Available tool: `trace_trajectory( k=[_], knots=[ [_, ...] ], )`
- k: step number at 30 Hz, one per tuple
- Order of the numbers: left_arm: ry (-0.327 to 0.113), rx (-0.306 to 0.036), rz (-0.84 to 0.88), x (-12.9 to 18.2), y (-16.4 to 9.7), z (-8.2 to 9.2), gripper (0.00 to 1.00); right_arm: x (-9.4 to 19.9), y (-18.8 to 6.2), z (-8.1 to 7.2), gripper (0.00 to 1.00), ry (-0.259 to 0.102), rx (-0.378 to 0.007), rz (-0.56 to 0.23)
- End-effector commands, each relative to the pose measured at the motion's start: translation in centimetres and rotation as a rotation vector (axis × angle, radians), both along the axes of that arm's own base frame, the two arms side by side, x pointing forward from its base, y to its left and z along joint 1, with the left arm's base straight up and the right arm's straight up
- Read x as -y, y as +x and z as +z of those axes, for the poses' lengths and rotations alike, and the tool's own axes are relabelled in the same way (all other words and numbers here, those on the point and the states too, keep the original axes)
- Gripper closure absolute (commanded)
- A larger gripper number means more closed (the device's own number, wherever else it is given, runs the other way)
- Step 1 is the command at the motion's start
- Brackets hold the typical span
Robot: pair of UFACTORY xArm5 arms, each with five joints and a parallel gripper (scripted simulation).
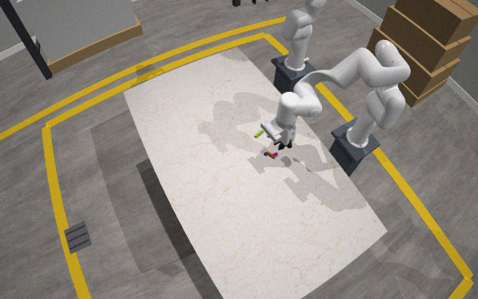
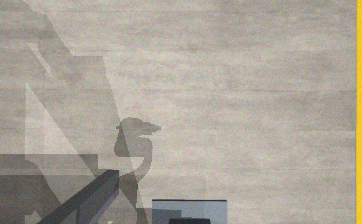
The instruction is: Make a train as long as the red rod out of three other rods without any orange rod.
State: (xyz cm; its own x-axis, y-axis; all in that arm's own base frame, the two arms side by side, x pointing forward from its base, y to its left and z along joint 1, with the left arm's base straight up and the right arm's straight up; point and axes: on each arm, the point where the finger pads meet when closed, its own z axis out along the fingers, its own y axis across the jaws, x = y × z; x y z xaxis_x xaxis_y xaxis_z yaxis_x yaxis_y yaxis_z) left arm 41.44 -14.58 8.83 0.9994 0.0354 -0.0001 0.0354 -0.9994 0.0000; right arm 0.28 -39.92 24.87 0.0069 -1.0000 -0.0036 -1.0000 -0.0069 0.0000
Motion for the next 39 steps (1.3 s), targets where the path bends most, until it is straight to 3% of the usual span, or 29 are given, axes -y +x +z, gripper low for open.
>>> trace_trajectory(
  k=[1, 13, 39],
  knots=[
    [-0.001, 0.004, 0.000, 0.0, 0.1, 0.1, 0.74, 0.1, 0.0, 0.1, 0.00, -0.004, 0.000, 0.000],
    [-0.001, 0.004, 0.000, 0.0, 0.1, -0.6, 0.74, 0.1, 0.0, 0.1, 0.00, -0.004, 0.000, 0.000],
    [-0.001, 0.004, 0.000, 0.1, 0.1, -4.1, 0.74, 0.1, 0.0, 0.1, 0.00, -0.004, 0.000, 0.000]
  ],
)
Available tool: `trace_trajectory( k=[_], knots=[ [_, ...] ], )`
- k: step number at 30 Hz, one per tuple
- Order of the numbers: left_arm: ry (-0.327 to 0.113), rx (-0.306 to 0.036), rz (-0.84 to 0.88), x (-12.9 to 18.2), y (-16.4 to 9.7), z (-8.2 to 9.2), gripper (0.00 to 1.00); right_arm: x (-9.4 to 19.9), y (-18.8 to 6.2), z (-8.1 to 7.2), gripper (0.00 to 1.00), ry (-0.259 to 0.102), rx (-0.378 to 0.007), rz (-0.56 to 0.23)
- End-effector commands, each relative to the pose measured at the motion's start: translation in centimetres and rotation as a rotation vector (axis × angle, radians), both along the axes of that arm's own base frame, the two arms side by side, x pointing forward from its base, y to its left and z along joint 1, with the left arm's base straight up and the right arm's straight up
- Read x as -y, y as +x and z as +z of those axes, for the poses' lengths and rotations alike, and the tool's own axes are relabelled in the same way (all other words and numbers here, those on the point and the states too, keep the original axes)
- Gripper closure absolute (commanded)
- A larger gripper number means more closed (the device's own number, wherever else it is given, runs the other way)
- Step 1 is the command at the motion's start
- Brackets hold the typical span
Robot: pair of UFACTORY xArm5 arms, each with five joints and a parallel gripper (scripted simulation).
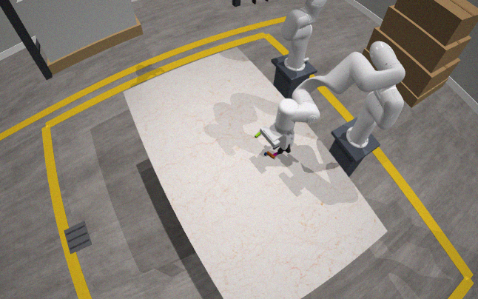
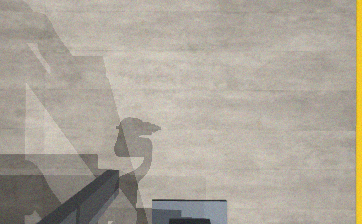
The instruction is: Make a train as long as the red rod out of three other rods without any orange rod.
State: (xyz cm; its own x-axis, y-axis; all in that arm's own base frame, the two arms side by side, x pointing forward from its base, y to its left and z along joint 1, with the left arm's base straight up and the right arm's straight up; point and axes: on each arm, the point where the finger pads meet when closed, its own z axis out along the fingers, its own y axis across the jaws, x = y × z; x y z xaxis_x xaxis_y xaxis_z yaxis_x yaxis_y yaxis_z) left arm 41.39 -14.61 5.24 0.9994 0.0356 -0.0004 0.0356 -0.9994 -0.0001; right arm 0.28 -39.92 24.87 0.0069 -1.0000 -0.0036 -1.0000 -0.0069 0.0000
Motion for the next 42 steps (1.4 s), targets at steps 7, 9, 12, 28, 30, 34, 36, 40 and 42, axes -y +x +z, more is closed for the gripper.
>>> trace_trajectory(
  k=[7, 9, 12, 28, 30, 34, 36, 40, 42],
  knots=[
    [-0.001, 0.004, 0.000, 0.06, 0.14, -1.01, 0.74, 0.08, 0.00, 0.13, 0.00, -0.004, 0.000, 0.000],
    [-0.001, 0.004, 0.000, 0.06, 0.14, -1.16, 0.74, 0.08, 0.00, 0.13, 0.00, -0.004, 0.000, 0.000],
    [-0.001, 0.004, 0.000, 0.06, 0.14, -1.33, 0.74, 0.08, 0.00, 0.13, 0.00, -0.004, 0.000, 0.000],
    [-0.001, 0.004, 0.000, 0.07, 0.13, -1.47, 0.74, 0.08, 0.00, 0.13, 0.00, -0.004, 0.000, 0.000],
    [-0.001, 0.004, 0.000, 0.07, 0.13, -1.47, 0.74, 0.08, 0.00, 0.13, 0.00, -0.004, 0.000, 0.000],
    [-0.001, 0.004, 0.000, 0.07, 0.13, -1.47, 0.74, 0.08, 0.00, 0.13, 0.00, -0.004, 0.000, 0.000],
    [-0.001, 0.004, 0.000, 0.07, 0.13, -1.47, 0.74, 0.08, 0.00, 0.13, 0.00, -0.004, 0.000, 0.000],
    [-0.001, 0.004, 0.000, 0.07, 0.14, -1.48, 0.74, 0.08, 0.00, 0.13, 0.00, -0.004, 0.000, 0.000],
    [-0.001, 0.004, 0.000, 0.07, 0.14, -1.49, 0.74, 0.08, 0.00, 0.13, 0.00, -0.004, 0.000, 0.000]
  ],
)
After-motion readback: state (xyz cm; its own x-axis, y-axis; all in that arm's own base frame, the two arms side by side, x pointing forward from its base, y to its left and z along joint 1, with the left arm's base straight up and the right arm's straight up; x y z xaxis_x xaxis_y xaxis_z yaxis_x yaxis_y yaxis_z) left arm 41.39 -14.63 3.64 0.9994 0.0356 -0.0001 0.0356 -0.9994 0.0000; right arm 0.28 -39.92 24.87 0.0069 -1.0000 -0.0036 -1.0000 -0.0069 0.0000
